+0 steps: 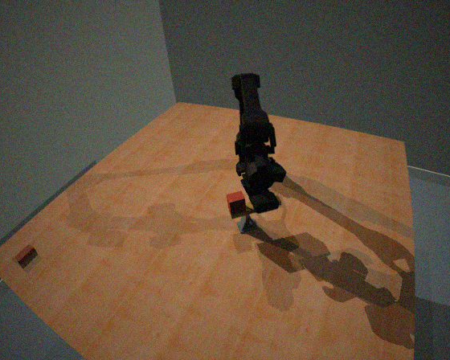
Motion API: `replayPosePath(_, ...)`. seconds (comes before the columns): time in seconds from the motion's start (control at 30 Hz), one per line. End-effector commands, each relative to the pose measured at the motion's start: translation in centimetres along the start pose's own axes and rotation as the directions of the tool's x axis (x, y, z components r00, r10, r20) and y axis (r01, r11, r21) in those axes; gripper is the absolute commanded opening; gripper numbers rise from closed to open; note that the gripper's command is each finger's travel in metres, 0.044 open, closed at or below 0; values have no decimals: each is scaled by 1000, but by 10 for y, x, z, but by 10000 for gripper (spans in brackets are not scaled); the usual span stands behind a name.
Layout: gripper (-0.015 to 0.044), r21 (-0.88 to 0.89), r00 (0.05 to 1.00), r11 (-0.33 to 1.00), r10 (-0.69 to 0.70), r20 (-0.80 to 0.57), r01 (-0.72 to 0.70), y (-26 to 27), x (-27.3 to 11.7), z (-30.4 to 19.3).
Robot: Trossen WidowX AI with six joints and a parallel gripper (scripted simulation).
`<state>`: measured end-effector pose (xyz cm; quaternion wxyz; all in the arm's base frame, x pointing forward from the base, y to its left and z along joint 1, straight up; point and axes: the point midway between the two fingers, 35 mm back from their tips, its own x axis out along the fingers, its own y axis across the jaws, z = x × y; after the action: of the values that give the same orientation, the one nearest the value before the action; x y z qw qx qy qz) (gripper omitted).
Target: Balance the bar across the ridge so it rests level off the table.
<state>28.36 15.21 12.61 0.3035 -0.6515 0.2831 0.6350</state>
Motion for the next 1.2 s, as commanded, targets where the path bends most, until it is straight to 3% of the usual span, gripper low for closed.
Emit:
replayPosePath(0.0,0,2,1000,1000,2,2,-2,0,0,0)
replayPosePath(1.17,0,2,1000,1000,2,2,-2,0,3,0)
